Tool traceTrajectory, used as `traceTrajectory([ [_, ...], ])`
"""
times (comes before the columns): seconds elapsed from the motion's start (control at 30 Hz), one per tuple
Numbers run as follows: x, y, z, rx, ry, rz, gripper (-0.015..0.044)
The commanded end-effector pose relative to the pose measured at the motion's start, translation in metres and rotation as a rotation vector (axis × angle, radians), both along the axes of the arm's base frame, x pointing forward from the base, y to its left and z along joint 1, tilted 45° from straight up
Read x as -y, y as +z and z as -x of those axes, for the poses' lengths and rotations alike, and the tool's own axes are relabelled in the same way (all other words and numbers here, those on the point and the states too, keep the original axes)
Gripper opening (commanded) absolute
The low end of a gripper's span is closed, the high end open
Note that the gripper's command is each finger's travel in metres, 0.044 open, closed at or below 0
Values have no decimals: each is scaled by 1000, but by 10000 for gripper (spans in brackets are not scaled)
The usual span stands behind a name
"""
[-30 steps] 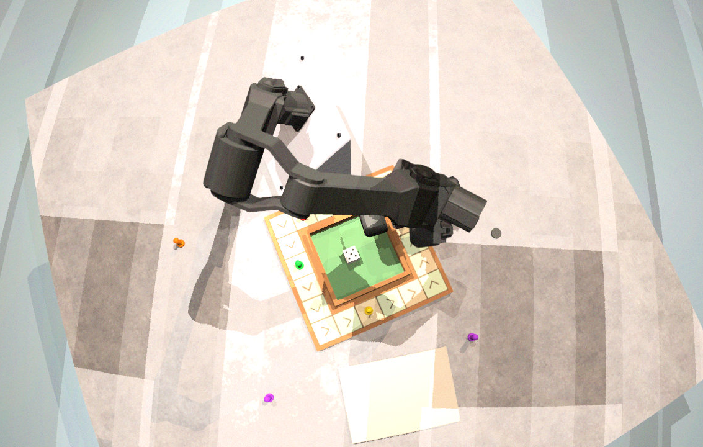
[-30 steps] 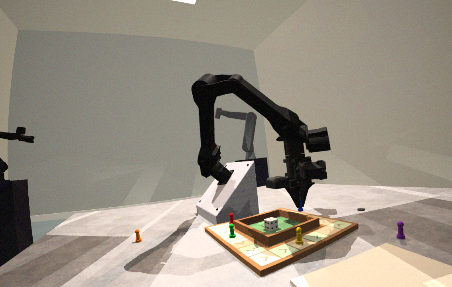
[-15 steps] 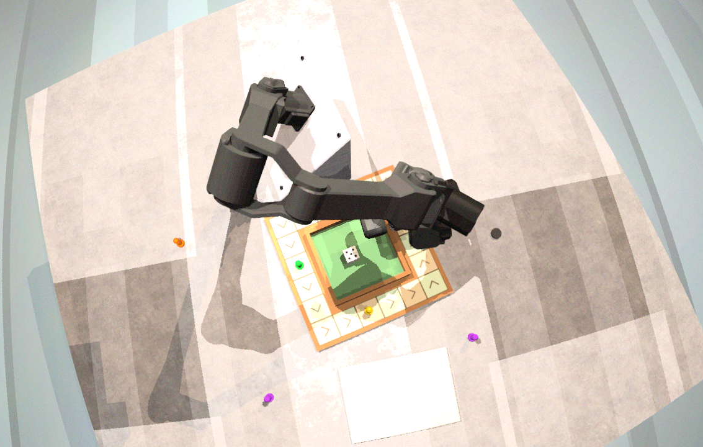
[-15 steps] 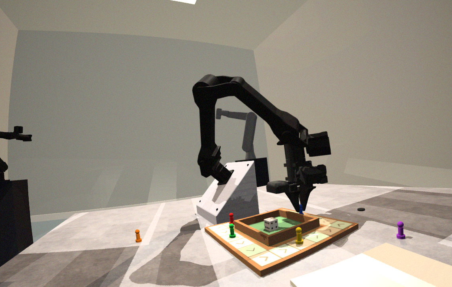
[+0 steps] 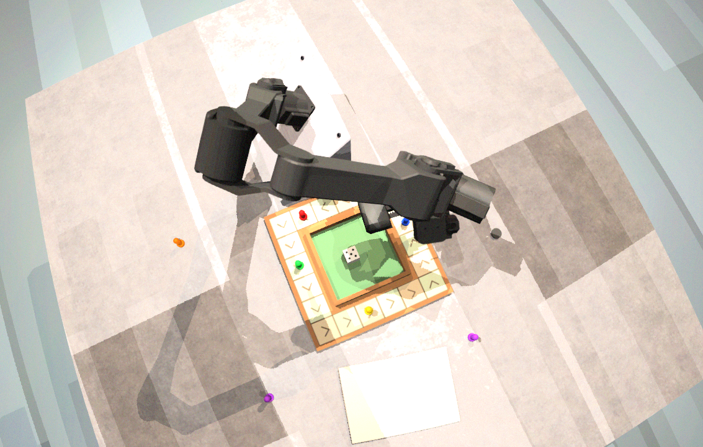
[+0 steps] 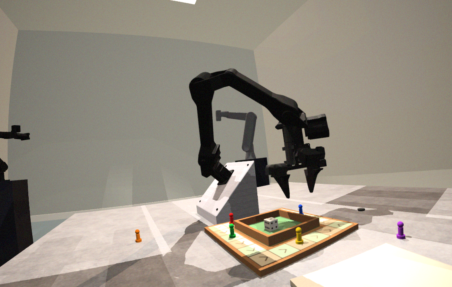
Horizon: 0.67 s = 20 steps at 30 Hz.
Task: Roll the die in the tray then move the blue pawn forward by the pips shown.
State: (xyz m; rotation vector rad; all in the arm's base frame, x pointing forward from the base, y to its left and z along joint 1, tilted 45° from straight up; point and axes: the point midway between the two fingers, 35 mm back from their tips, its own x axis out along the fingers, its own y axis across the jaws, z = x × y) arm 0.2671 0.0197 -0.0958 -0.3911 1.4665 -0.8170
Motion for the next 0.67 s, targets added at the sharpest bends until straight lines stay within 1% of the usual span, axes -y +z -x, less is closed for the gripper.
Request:
traceTrajectory([
  [0.0,-3,19,9,-17,-1,0,440],
  [0.2,-2,87,46,-59,38,-5,440],
  [0.37,7,131,84,-93,70,-8,440],
  [0.4,8,135,88,-96,73,-8,440],
  [0.43,1,112,61,-69,61,-8,440],
  [0.63,1,112,61,-69,61,-8,440],
])
